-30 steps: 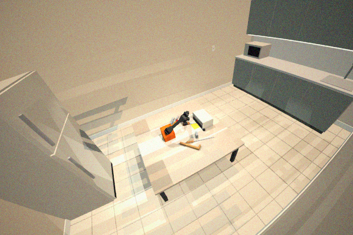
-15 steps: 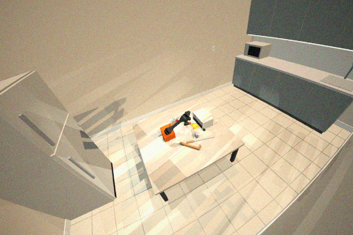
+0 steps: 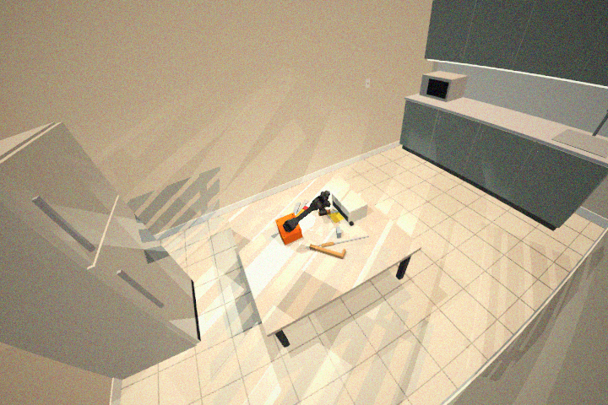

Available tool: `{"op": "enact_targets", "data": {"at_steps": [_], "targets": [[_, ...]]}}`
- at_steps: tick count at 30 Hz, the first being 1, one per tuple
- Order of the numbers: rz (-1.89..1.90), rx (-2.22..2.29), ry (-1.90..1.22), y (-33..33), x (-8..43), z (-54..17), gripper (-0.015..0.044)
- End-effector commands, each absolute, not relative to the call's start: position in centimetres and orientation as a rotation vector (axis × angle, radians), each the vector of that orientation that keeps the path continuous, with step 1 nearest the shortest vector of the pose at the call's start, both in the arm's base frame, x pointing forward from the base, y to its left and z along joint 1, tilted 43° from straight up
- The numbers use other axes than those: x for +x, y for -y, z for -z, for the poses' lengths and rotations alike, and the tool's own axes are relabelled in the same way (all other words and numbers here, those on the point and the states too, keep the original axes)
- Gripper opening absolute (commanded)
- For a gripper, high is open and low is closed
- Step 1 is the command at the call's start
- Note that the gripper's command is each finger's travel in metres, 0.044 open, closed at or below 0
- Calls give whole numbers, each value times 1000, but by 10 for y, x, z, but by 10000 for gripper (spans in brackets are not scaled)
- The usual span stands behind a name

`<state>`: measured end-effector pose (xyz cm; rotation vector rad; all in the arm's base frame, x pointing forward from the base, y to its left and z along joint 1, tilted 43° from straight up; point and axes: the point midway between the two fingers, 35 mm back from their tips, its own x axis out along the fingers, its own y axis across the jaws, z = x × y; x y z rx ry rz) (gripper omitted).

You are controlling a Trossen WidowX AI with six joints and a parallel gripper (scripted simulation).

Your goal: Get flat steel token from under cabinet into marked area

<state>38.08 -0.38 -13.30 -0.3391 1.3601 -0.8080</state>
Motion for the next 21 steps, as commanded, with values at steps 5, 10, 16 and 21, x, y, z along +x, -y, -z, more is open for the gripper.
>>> {"op": "enact_targets", "data": {"at_steps": [5, 10, 16, 21], "targets": [[806, -339, -1361, 6, 390, 131, 0], [806, -339, -1361, 8, 395, 129, 0], [807, -339, -1361, 9, 401, 128, 0], [807, -339, -1360, 11, 406, 126, 0]]}}
